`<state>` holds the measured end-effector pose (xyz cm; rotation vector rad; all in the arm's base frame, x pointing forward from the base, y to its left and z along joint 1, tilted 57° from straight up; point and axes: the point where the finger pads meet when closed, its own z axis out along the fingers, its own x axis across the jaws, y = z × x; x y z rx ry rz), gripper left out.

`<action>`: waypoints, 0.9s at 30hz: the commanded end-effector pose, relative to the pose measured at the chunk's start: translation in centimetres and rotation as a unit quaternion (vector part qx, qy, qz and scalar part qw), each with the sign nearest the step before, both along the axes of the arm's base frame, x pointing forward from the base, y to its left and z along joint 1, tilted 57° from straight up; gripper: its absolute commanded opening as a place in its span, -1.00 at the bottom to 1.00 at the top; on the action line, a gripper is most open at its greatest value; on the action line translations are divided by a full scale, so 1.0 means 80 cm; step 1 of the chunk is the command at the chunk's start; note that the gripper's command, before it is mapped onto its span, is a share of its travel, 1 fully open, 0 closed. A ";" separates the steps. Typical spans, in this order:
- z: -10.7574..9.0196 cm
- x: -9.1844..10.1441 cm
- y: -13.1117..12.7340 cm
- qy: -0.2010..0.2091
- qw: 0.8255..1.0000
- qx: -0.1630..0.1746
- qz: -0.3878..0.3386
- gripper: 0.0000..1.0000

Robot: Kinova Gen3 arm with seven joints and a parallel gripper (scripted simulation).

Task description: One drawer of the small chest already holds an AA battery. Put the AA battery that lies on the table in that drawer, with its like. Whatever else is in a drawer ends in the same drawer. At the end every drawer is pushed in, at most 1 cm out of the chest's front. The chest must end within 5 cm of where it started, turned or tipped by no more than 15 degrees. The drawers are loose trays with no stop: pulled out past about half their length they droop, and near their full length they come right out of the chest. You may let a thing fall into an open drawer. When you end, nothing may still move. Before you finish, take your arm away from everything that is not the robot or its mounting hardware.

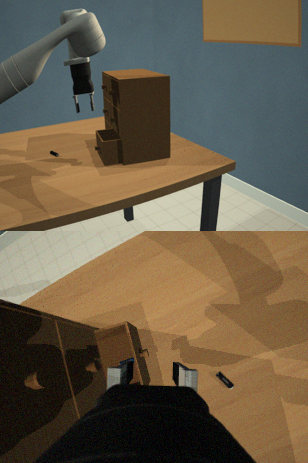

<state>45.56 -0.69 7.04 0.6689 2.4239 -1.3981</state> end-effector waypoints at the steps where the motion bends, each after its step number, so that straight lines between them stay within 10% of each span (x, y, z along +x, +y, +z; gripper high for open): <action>1: -0.001 0.000 -0.002 0.008 1.000 0.000 0.004 1.00; 27: -0.010 0.020 -0.026 0.165 0.980 0.000 0.112 1.00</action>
